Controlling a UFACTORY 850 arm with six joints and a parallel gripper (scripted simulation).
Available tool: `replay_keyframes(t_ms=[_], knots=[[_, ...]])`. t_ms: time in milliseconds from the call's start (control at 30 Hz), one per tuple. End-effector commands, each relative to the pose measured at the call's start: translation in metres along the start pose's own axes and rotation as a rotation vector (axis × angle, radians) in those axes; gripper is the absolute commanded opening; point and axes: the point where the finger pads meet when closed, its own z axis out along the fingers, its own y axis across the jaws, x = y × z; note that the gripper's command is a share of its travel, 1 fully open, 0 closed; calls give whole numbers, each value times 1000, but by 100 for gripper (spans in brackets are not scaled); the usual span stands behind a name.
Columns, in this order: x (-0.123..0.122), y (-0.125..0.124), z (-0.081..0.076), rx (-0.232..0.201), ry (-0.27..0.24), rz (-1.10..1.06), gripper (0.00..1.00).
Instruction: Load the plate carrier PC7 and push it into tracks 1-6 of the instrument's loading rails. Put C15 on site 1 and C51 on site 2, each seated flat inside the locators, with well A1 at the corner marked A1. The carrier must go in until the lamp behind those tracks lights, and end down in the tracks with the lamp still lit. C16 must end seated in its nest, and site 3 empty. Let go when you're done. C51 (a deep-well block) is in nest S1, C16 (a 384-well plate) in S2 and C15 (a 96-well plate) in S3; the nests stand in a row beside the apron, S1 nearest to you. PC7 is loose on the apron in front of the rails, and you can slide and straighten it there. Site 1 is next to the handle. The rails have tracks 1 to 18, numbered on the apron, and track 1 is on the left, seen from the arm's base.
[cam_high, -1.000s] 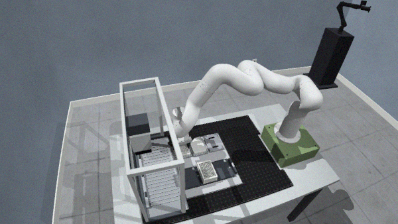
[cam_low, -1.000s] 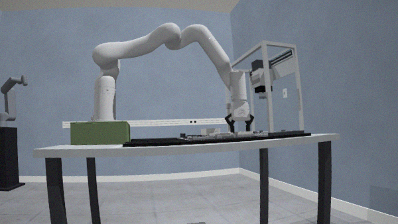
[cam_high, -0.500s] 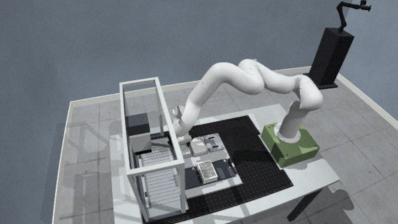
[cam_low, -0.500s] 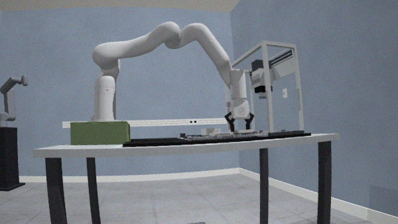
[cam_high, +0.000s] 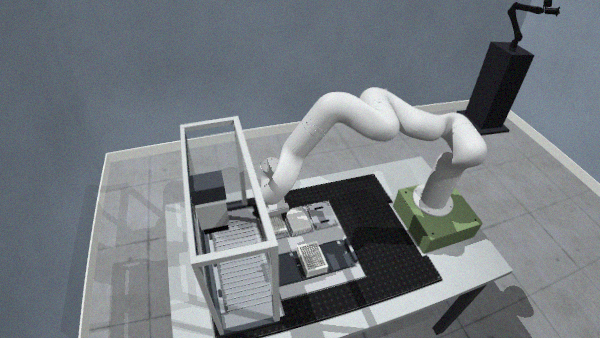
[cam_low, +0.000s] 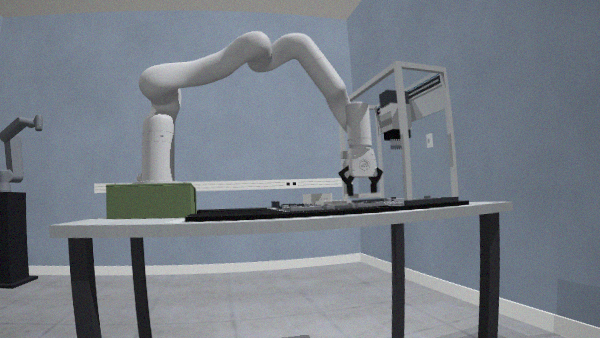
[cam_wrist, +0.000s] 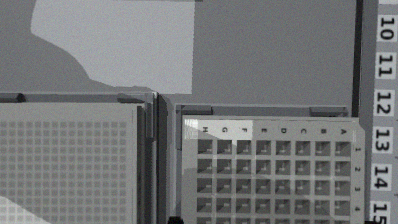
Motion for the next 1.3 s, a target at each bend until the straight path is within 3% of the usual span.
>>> replay_keyframes(t_ms=[0, 133, 1267], knots=[[0, 1, -2, -2, 0, 0, 0], [0, 1, -2, -2, 0, 0, 0], [0, 1, -52, -2, 0, 0, 0]])
